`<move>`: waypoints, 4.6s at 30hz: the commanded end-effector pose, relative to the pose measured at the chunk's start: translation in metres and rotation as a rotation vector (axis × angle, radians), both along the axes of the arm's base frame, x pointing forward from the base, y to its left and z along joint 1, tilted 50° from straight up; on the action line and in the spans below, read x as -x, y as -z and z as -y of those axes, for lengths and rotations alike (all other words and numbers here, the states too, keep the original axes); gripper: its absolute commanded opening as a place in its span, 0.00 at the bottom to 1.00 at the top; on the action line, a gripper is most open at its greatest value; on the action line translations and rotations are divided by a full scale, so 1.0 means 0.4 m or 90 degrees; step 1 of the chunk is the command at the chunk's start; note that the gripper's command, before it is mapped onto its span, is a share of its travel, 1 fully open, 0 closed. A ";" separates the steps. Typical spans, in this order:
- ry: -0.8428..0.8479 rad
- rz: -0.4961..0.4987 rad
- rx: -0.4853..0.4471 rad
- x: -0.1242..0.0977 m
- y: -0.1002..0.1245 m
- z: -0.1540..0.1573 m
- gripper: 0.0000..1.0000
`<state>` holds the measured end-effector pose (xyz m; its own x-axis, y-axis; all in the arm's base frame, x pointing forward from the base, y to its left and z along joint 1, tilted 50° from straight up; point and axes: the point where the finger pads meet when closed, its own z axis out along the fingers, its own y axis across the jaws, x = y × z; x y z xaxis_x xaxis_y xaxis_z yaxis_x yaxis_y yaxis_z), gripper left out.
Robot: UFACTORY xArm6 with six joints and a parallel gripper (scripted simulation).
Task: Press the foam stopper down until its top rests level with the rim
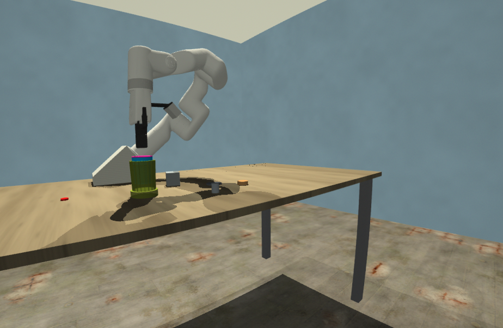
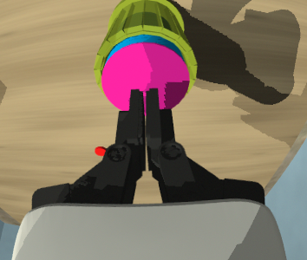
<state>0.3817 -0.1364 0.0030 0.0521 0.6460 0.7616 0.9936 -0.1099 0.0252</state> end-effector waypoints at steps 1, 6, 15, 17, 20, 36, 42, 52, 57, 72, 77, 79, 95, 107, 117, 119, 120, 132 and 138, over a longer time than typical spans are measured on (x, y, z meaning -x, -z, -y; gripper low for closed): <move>0.001 0.001 0.001 -0.004 0.013 -0.014 0.00; 0.001 0.001 0.001 -0.006 0.027 -0.030 0.00; 0.001 0.001 0.001 -0.008 0.038 -0.043 0.00; 0.001 0.001 0.001 -0.008 0.039 -0.044 0.00; 0.001 0.001 0.001 -0.008 0.039 -0.044 0.00; 0.001 0.001 0.001 -0.009 0.047 -0.053 0.00; 0.001 0.001 0.001 -0.010 0.051 -0.059 0.00; 0.001 0.001 0.001 -0.011 0.061 -0.070 0.00; 0.001 0.001 0.001 -0.012 0.063 -0.072 0.00; 0.001 0.001 0.001 -0.013 0.068 -0.078 0.00; 0.001 0.001 0.001 -0.013 0.068 -0.078 0.00; 0.001 0.001 0.001 -0.013 0.068 -0.078 0.00; 0.001 0.001 0.001 -0.011 0.059 -0.067 0.00; 0.001 0.001 0.001 -0.004 0.014 -0.015 0.00; 0.001 0.001 0.001 0.000 -0.015 0.018 0.00; 0.001 0.001 0.001 0.001 -0.015 0.019 0.00; 0.001 0.001 0.001 0.001 -0.015 0.019 0.00; 0.001 0.001 0.001 0.001 -0.015 0.019 0.00; 0.001 0.001 0.001 0.001 -0.015 0.019 0.00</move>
<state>0.3807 -0.1424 0.0084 0.0523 0.6455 0.7620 0.9937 -0.1095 0.0245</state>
